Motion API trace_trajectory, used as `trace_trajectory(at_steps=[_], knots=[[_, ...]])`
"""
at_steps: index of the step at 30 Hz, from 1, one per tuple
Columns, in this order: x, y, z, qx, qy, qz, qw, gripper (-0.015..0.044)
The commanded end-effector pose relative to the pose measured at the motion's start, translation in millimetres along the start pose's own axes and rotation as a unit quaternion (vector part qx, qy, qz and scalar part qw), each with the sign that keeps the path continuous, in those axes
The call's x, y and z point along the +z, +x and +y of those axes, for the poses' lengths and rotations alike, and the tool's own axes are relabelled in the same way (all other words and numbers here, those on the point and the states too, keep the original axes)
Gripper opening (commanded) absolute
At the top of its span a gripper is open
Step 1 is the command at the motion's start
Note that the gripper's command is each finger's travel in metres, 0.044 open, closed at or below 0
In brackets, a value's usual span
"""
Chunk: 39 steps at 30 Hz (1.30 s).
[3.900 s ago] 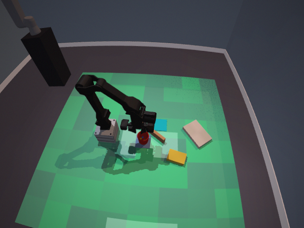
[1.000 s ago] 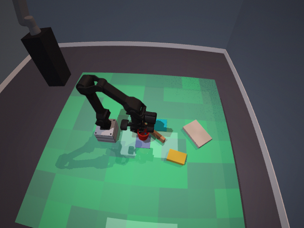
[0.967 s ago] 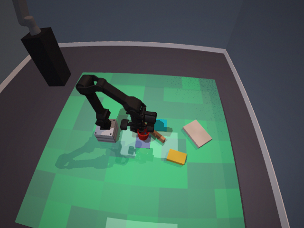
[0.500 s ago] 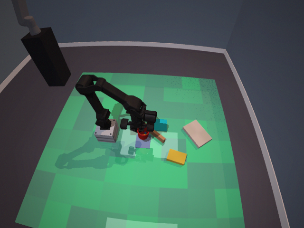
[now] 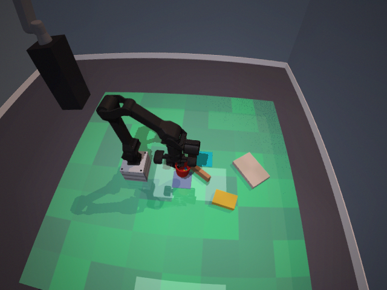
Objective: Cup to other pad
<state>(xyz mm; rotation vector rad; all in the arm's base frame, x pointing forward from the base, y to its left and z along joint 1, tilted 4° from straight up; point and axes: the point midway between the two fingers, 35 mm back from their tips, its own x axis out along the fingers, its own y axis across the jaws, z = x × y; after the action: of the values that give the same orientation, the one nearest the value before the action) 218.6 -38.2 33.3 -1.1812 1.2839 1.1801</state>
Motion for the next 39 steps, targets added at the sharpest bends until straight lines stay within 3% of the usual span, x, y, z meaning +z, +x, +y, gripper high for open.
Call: trace_trajectory(at_steps=[1, 39], knots=[[5.9, -0.7, -5.5, -0.002, 0.001, 0.001, 1.0, 0.0], [75.5, -4.3, -58.2, -0.004, 0.002, -0.001, 1.0, 0.0]])
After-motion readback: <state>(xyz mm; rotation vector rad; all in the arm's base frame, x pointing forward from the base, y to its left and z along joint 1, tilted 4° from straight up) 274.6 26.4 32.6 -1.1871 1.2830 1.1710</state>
